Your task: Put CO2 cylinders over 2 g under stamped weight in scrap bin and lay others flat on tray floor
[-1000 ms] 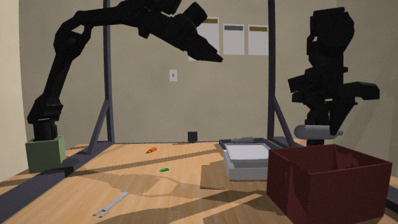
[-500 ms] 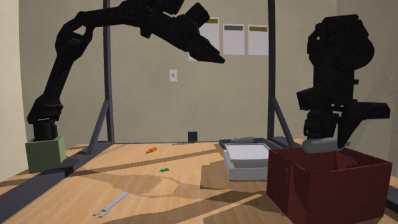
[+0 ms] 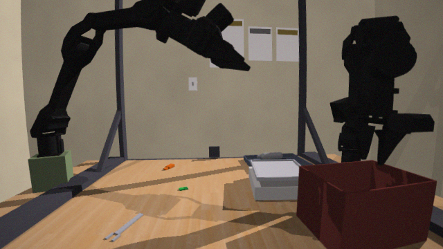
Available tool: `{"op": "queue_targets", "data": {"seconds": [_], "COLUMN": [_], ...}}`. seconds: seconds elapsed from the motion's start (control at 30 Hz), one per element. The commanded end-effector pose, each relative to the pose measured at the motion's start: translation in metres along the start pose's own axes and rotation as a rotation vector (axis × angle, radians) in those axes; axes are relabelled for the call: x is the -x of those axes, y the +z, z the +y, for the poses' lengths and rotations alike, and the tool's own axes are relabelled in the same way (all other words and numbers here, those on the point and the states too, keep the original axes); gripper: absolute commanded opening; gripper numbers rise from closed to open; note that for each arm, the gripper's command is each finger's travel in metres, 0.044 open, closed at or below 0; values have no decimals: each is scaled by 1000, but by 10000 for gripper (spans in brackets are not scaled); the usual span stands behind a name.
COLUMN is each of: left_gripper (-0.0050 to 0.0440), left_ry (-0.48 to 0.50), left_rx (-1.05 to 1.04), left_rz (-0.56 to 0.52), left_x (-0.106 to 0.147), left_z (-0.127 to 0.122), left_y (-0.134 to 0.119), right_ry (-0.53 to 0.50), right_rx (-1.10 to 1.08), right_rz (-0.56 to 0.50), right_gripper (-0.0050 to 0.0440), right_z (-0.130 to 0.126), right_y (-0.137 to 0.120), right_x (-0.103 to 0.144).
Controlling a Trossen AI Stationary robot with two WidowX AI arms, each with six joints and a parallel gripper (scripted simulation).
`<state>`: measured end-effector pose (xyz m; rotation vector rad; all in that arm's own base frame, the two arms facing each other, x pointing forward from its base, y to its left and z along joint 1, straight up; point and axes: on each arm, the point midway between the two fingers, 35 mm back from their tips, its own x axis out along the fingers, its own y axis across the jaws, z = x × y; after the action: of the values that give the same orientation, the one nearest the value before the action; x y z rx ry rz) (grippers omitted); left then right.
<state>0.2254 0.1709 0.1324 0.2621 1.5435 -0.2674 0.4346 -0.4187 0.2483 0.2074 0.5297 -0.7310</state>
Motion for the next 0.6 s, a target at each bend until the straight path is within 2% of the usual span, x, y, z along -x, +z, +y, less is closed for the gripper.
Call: {"op": "queue_targets", "data": {"seconds": [0.0, 0.1, 0.17, 0.3, 0.43, 0.47, 0.57], "left_gripper": [265, 337, 337, 433, 440, 440, 440], "left_ry": [30, 32, 32, 18, 28, 21, 39], "left_rx": [-3, -2, -2, -2, 0, 6, 21], "left_rz": [-20, -21, -21, -12, -27, -35, -121], "left_x": [16, 31, 31, 54, 67, 66, 75], "left_z": [4, 3, 3, 4, 2, -1, -10], "left_y": [2, 1, 1, 1, 2, 2, 7], "right_ry": [0, 0, 0, 0, 2, 5, 19], "right_rx": [0, 0, 0, 0, 1, 2, 5], "right_rz": [-39, -39, -39, -39, -33, -48, -55], "right_gripper": [440, 440, 440, 440, 440, 440, 440], "right_z": [1, 1, 1, 1, 2, 3, 7], "right_y": [16, 16, 16, 16, 13, 18, 16], "right_x": [14, 14, 14, 14, 13, 21, 25]}}
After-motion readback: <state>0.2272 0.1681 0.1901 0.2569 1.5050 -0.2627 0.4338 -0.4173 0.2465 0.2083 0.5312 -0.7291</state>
